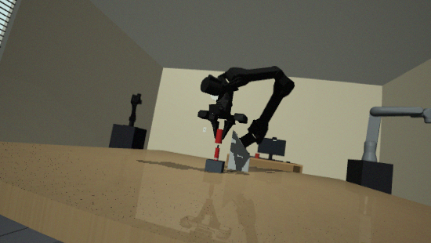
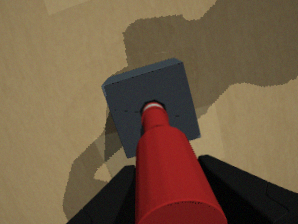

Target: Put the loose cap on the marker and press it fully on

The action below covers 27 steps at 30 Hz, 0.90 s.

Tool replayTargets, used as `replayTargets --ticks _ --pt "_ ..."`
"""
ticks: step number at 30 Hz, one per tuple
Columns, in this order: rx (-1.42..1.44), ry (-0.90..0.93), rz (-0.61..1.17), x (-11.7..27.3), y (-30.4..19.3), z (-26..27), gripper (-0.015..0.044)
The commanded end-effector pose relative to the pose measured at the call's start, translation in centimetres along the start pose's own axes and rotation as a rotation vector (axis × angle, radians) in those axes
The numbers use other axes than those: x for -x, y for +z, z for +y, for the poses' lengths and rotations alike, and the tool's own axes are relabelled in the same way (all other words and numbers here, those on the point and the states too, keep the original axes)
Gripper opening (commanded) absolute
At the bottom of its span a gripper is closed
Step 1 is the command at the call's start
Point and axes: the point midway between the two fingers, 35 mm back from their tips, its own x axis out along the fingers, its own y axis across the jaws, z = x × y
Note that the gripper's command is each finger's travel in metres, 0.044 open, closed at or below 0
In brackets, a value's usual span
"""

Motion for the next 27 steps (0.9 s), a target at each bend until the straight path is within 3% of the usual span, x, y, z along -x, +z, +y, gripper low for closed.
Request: replayTargets --ticks 1,27 --pt "-0.006 0.003 0.001 -0.7 0.0 0.0 0.0000" --pt "-0.005 0.005 0.001 -4.9 -0.1 0.1 0.0000"
